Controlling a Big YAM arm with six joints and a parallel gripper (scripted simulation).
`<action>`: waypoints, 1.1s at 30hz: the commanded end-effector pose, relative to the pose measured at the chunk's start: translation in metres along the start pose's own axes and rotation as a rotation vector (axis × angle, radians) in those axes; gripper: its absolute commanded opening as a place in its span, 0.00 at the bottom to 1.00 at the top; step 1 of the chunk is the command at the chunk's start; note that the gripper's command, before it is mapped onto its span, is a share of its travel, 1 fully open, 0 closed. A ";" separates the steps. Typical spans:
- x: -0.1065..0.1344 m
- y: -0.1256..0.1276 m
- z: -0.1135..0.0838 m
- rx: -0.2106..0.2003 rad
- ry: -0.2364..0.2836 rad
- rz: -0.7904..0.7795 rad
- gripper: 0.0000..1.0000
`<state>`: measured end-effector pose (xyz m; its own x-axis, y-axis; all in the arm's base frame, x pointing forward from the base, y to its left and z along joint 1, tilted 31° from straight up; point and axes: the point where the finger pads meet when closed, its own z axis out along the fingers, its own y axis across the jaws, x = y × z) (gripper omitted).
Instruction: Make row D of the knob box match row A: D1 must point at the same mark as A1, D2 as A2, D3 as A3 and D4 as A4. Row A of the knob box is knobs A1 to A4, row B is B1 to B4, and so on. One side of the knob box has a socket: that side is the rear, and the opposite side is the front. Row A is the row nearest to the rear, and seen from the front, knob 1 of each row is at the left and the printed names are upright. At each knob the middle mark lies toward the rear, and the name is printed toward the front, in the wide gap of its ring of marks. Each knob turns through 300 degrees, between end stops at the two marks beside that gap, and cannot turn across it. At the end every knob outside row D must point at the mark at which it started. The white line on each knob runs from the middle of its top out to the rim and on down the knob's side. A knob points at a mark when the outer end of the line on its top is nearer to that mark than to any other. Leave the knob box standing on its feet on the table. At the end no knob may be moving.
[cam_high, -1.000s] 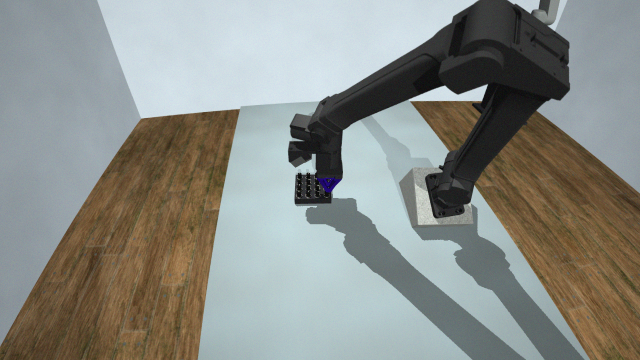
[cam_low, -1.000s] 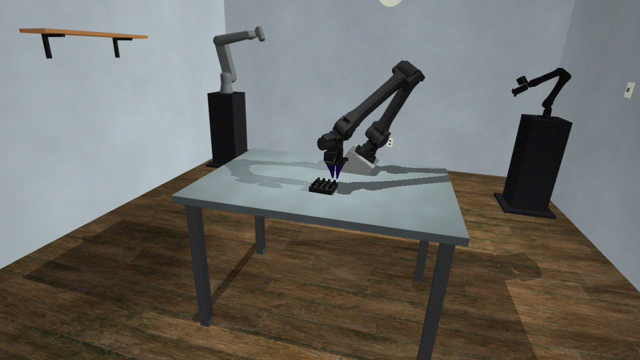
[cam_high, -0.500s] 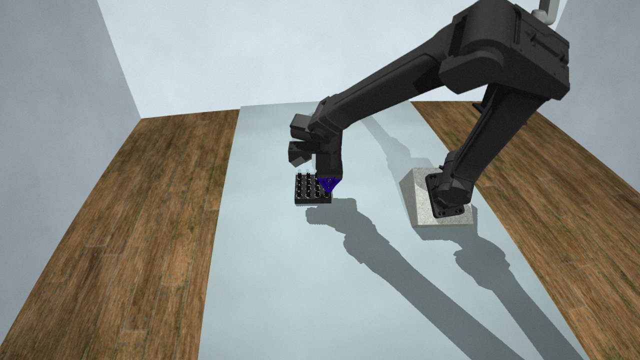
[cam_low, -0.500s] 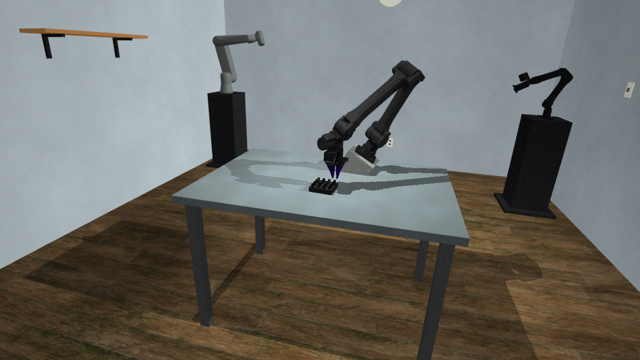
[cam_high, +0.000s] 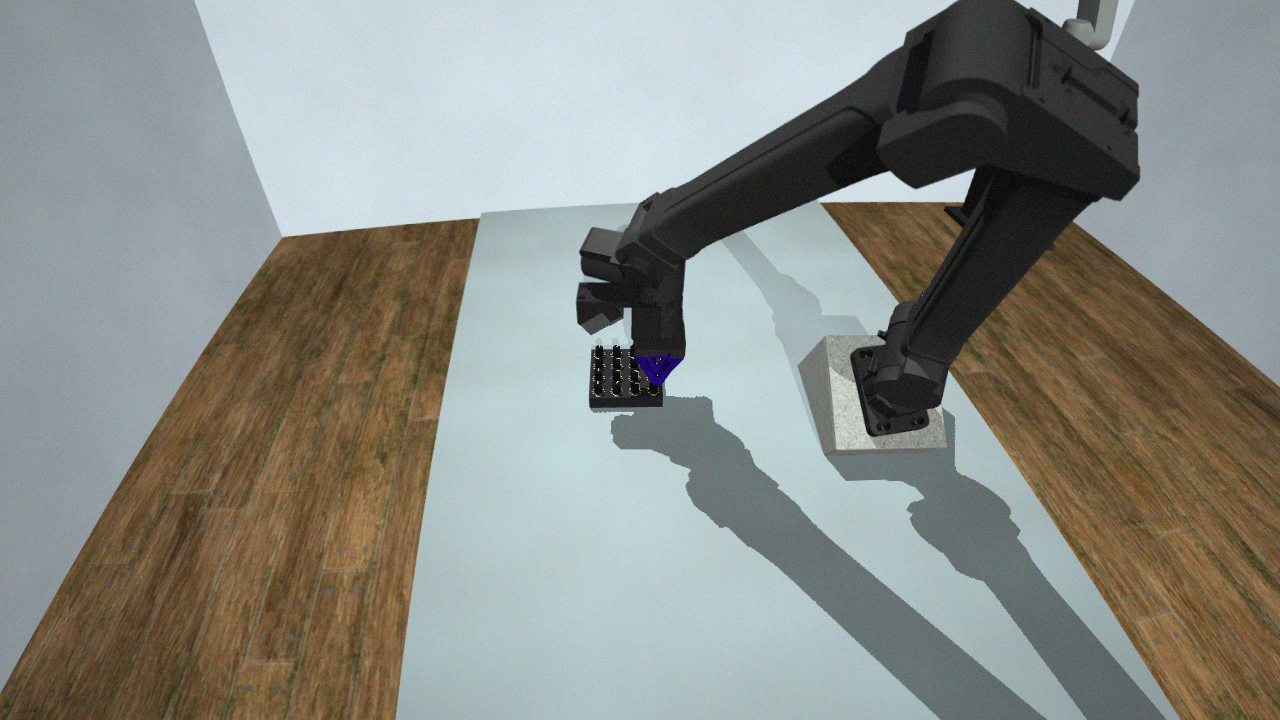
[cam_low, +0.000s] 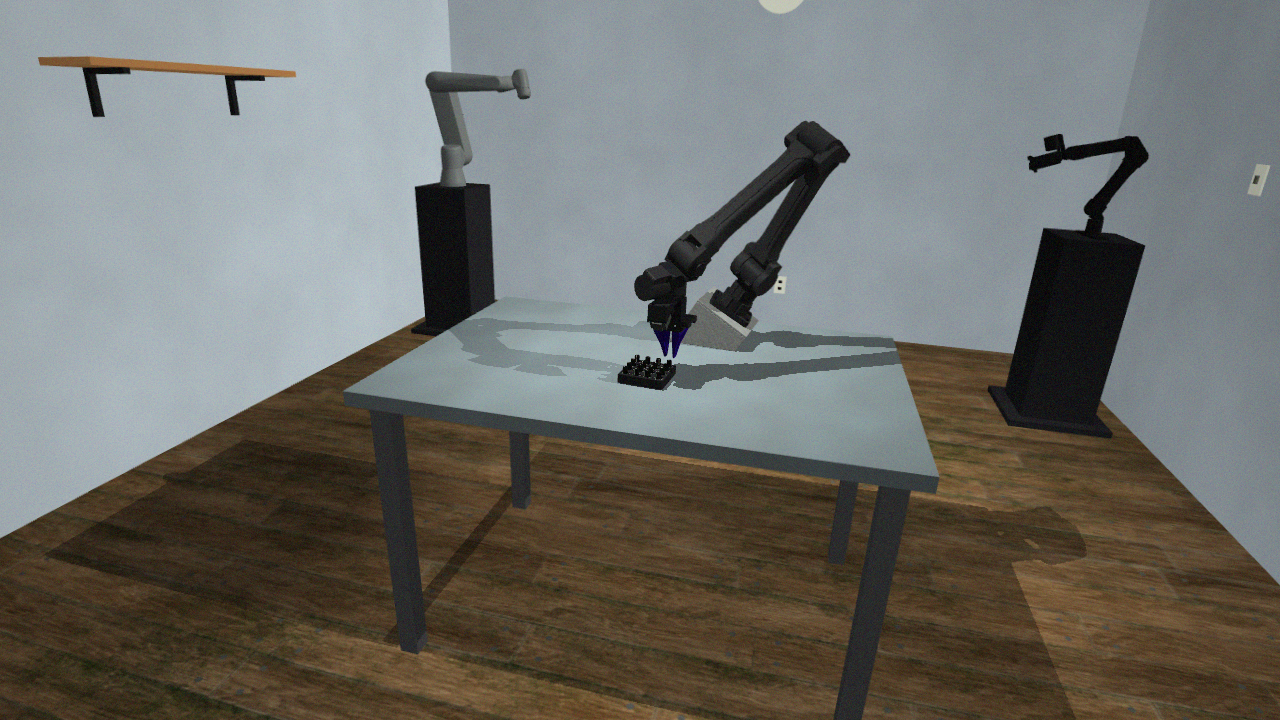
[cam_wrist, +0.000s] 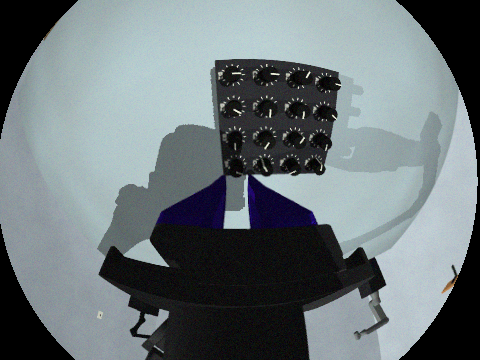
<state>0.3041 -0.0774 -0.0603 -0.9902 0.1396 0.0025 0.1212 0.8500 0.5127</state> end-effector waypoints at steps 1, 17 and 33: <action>-0.014 -0.002 -0.002 0.004 -0.014 -0.012 0.20; -0.014 -0.002 -0.001 0.005 -0.014 -0.013 0.20; -0.003 0.001 0.014 -0.003 0.001 -0.001 0.20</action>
<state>0.3074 -0.0750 -0.0648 -0.9903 0.1384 -0.0089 0.1147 0.8535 0.5084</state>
